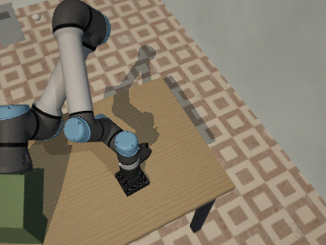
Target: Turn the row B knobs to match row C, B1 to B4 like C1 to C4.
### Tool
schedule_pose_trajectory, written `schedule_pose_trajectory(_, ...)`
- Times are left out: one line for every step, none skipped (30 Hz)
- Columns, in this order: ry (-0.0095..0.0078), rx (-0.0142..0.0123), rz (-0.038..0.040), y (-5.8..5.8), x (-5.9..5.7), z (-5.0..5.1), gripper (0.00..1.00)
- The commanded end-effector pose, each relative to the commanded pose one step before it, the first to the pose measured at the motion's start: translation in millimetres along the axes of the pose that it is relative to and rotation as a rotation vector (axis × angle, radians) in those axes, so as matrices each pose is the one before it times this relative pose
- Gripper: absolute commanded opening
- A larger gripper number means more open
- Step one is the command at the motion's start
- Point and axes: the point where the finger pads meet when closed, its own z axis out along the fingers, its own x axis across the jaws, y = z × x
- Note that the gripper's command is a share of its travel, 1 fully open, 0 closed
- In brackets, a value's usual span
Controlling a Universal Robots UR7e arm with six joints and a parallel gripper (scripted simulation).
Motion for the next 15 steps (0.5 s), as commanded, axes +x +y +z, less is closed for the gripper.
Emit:
schedule_pose_trajectory(-0.00085,0.00101,-0.07396,-0.19,0.33,-0.41,0.30)
schedule_pose_trajectory(0.00000,0.00000,-0.01650,0.00,0.00,0.00,0.30)
schedule_pose_trajectory(0.00000,0.00000,-0.01692,0.00,0.00,0.00,0.30)
schedule_pose_trajectory(0.00000,0.00000,-0.01735,0.00,0.00,0.00,0.30)
schedule_pose_trajectory(0.00000,0.00000,-0.01775,0.00,0.00,0.00,0.30)
schedule_pose_trajectory(0.00000,0.00000,-0.01816,0.00,0.00,0.00,0.30)
schedule_pose_trajectory(0.00000,0.00000,-0.01854,0.00,0.00,0.00,0.30)
schedule_pose_trajectory(0.00000,0.00000,-0.01892,0.00,0.00,0.00,0.30)
schedule_pose_trajectory(0.00000,0.00000,-0.01928,0.00,0.00,0.00,0.30)
schedule_pose_trajectory(0.00000,0.00000,-0.01962,0.00,0.00,0.00,0.30)
schedule_pose_trajectory(0.00000,0.00000,-0.01995,0.00,0.00,0.00,0.30)
schedule_pose_trajectory(0.00000,0.00000,0.00000,0.00,0.00,0.00,0.30)
schedule_pose_trajectory(0.00000,0.00000,0.00000,0.00,0.00,0.00,0.30)
schedule_pose_trajectory(0.00000,0.00000,-0.02026,0.00,0.00,0.00,0.30)
schedule_pose_trajectory(0.00000,0.00000,-0.02057,0.00,0.00,0.00,0.30)
